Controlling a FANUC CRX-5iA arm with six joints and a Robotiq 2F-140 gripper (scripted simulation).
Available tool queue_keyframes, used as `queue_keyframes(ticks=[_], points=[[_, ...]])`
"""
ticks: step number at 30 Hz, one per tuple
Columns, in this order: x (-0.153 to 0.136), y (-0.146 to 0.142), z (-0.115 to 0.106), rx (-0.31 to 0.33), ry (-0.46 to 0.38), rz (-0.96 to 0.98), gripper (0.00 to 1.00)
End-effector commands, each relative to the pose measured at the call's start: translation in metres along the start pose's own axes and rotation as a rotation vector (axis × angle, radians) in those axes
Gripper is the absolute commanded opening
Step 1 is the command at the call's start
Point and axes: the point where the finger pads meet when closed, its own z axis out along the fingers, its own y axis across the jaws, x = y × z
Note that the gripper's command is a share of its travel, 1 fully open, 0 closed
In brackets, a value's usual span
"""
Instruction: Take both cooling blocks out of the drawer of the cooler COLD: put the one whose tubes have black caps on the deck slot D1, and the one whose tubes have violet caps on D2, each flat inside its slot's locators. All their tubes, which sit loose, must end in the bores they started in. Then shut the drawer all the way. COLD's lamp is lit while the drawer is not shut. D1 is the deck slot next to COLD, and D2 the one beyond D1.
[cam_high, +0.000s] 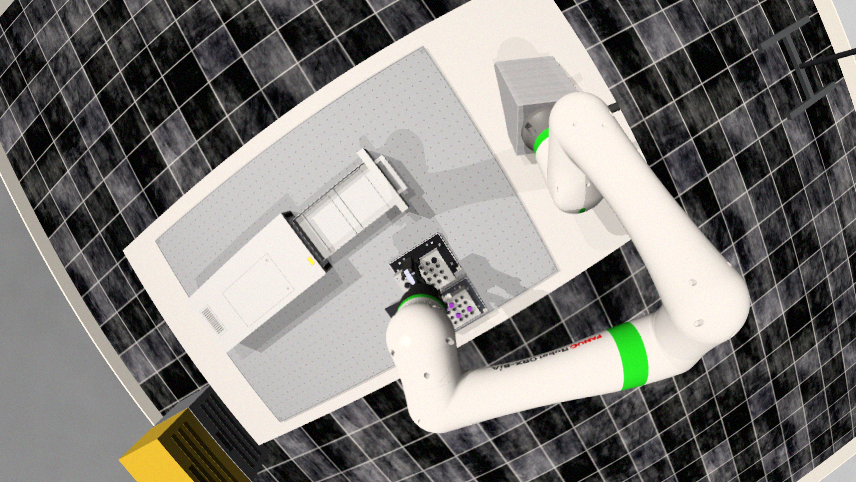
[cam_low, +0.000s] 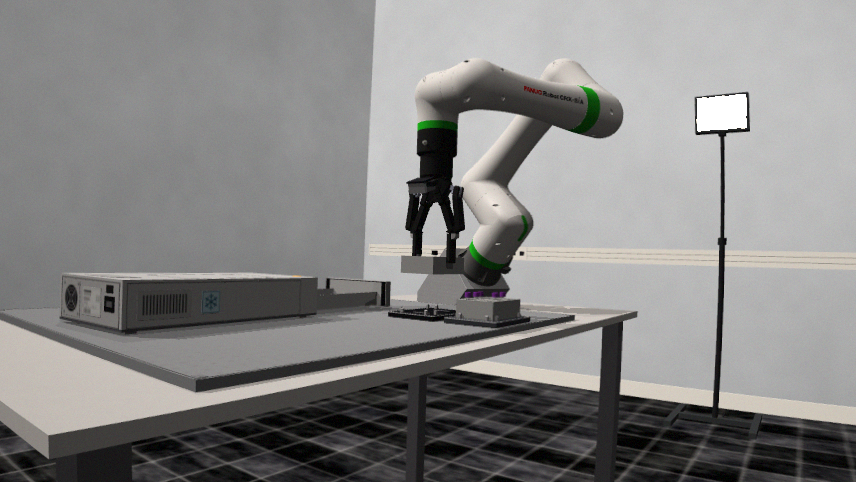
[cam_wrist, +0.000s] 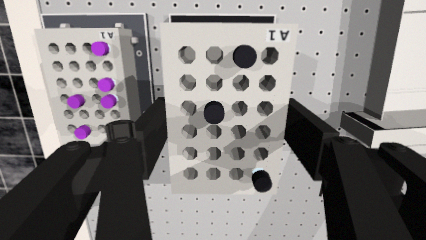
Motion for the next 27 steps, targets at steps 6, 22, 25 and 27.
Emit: queue_keyframes(ticks=[6, 22, 25, 27], points=[[0.001, 0.000, 0.019, -0.002, 0.002, -0.001, 0.10], [0.001, 0.000, 0.045, -0.002, 0.002, -0.001, 0.10], [0.001, 0.000, 0.049, -0.002, 0.002, -0.001, 0.10], [0.001, 0.000, 0.051, -0.002, 0.002, -0.001, 0.10]])
